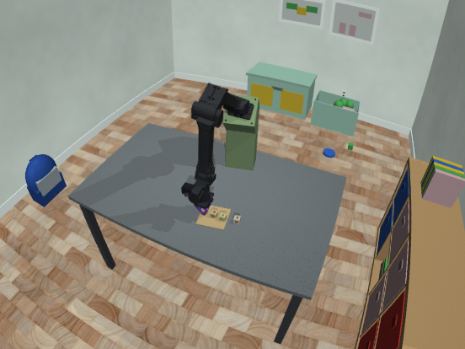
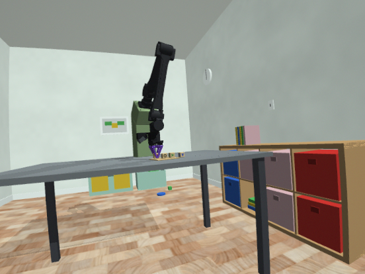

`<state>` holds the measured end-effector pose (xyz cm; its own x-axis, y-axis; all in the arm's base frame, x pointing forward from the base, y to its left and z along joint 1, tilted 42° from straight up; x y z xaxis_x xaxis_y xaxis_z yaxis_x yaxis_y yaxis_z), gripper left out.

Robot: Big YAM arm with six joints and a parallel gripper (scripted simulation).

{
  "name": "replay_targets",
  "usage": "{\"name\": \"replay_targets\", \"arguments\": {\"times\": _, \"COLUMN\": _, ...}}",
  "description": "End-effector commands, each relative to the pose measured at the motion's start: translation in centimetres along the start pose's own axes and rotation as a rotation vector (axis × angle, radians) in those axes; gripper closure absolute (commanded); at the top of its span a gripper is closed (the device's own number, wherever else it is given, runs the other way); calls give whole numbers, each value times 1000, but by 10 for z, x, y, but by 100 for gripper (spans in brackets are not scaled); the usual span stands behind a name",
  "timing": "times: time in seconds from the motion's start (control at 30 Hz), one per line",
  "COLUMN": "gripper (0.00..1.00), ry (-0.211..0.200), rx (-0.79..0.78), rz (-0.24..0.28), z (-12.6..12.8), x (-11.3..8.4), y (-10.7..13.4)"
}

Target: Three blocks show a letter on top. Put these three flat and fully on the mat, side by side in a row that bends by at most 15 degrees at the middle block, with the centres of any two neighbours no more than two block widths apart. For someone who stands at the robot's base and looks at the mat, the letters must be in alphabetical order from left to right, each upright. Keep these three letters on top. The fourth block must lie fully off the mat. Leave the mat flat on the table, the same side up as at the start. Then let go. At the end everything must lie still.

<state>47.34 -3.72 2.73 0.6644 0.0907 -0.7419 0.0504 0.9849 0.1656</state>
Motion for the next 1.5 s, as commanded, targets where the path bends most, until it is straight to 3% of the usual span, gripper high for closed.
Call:
{"name": "replay_targets", "arguments": {"times": 0.0, "gripper": 74, "ry": -11, "rx": 3, "rz": 1, "z": 7, "x": -2, "y": 5}}
{"name": "replay_targets", "arguments": {"times": 1.47, "gripper": 74, "ry": -15, "rx": 1, "rz": 2, "z": 9, "x": -4, "y": 5}}
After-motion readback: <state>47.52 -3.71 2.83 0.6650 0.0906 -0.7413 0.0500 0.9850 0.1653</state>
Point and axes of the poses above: the point where the finger pads meet when closed, its own x axis out along the fingers, its own z axis across the jaws, y = z × x, the point moved 9 cm from there along -x, back along the fingers, and after that the axes turned 6 degrees about x, right-handed, at the moved point
